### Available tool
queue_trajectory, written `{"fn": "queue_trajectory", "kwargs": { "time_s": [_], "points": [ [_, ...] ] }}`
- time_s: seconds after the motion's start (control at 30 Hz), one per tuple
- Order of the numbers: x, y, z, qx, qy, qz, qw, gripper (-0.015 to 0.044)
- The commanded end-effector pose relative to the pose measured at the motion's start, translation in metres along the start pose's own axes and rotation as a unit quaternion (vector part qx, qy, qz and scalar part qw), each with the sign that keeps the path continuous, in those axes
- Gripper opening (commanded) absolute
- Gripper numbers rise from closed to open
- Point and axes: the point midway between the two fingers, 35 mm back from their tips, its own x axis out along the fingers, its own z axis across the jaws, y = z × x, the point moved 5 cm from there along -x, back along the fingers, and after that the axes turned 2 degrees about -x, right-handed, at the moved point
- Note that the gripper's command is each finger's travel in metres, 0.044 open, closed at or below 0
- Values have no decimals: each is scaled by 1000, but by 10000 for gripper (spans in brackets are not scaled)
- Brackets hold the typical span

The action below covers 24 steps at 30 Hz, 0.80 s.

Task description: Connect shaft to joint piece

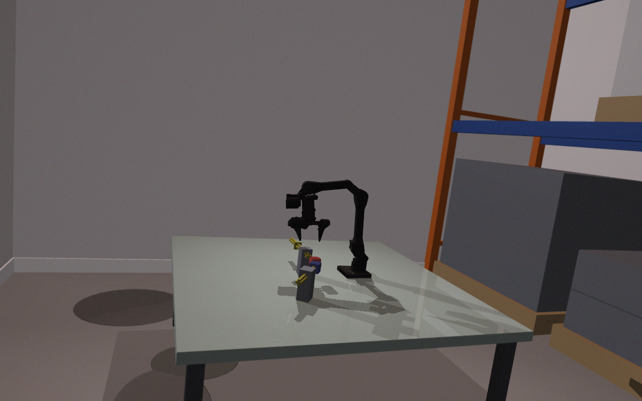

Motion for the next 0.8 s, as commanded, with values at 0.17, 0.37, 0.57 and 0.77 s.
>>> {"fn": "queue_trajectory", "kwargs": {
  "time_s": [0.17,0.37,0.57,0.77],
  "points": [
    [0,-3,0,9,-3,4,1000,440],
    [-38,-67,10,-9,-51,-31,998,440],
    [-86,-154,-7,2,-86,-74,993,440],
    [-109,-200,-30,6,-97,-91,991,440]
  ]
}}
